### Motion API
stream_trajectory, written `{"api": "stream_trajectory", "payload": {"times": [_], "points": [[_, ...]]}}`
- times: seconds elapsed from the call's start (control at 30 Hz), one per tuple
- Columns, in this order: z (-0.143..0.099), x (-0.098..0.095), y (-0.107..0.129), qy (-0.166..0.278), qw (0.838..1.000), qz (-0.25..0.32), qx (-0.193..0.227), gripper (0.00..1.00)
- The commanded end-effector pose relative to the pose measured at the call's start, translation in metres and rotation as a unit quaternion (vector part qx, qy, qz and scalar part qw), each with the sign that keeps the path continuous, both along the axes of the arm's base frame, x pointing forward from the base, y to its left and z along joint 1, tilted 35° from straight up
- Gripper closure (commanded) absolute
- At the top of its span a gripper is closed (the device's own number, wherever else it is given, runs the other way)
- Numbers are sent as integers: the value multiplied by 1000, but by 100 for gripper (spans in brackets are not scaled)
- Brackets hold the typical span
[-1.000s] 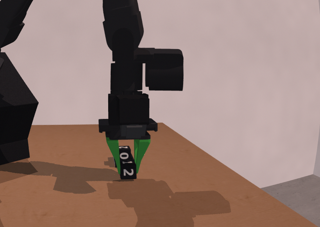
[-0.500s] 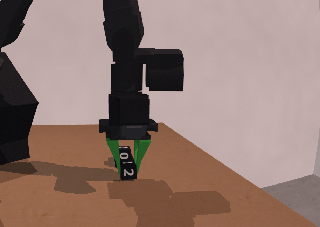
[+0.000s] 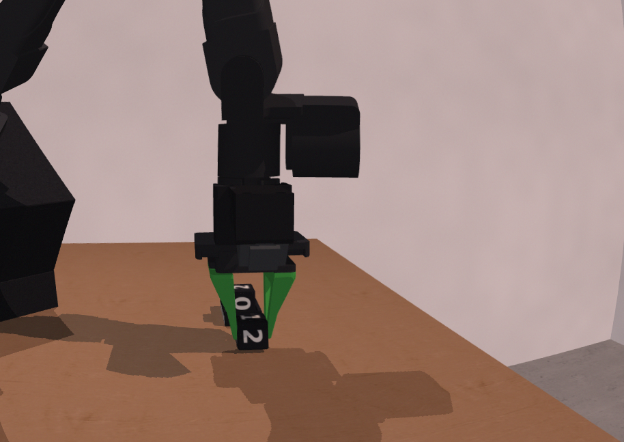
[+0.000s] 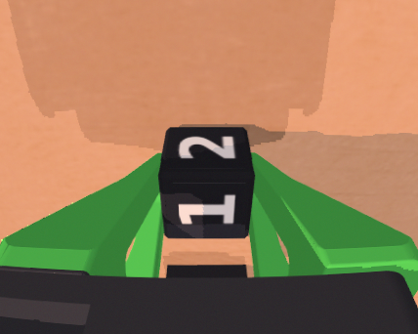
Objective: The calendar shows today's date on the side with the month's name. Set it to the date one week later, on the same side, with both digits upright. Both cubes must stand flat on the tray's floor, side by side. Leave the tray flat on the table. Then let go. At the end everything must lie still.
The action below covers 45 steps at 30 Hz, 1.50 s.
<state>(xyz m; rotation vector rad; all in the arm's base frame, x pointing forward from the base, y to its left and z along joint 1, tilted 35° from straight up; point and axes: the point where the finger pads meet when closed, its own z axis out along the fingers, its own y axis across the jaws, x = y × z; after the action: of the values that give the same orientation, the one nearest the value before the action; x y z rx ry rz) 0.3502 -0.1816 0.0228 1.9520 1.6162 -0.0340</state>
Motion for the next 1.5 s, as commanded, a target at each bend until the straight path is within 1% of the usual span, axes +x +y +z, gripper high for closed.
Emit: {"api": "stream_trajectory", "payload": {"times": [0.0,1.47], "points": [[15,8,3,-12,1000,9,-11,74],[11,5,5,-7,1000,10,-10,74]]}}
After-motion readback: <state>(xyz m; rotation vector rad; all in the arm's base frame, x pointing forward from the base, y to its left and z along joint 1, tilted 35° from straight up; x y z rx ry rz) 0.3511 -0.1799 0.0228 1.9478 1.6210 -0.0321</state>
